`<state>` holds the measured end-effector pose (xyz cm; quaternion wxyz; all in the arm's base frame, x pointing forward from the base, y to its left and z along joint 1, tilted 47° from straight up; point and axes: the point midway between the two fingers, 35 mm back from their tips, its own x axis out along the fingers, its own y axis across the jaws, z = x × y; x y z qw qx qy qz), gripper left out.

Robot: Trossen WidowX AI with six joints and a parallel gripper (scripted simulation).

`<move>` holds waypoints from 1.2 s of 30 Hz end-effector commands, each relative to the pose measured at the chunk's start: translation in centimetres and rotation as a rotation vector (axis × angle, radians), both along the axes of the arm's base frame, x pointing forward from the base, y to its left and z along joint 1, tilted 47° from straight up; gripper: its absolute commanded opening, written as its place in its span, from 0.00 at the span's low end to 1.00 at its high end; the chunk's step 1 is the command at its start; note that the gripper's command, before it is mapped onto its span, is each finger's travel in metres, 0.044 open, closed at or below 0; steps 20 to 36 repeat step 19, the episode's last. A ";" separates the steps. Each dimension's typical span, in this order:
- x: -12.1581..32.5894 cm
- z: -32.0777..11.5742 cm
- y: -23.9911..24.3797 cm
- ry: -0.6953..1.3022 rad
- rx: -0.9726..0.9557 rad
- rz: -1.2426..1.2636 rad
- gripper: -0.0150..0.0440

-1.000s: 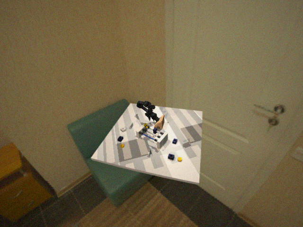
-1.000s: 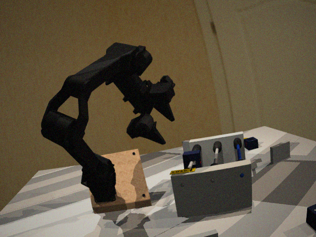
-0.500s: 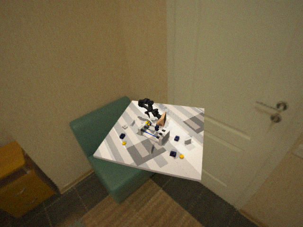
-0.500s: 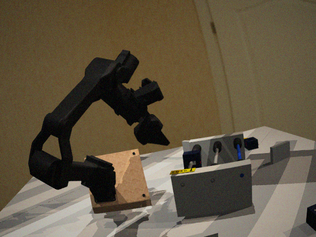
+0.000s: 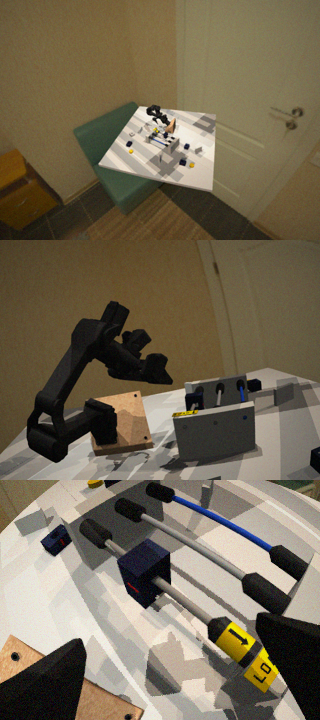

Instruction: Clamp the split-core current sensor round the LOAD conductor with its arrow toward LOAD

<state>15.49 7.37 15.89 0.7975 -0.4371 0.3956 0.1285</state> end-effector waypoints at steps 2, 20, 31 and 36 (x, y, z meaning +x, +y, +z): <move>0.1 0.0 0.1 0.000 0.002 -0.009 1.00; 0.3 0.1 0.3 -0.003 0.057 -0.109 1.00; 0.3 0.1 0.3 -0.003 0.057 -0.109 1.00; 0.3 0.1 0.3 -0.003 0.057 -0.109 1.00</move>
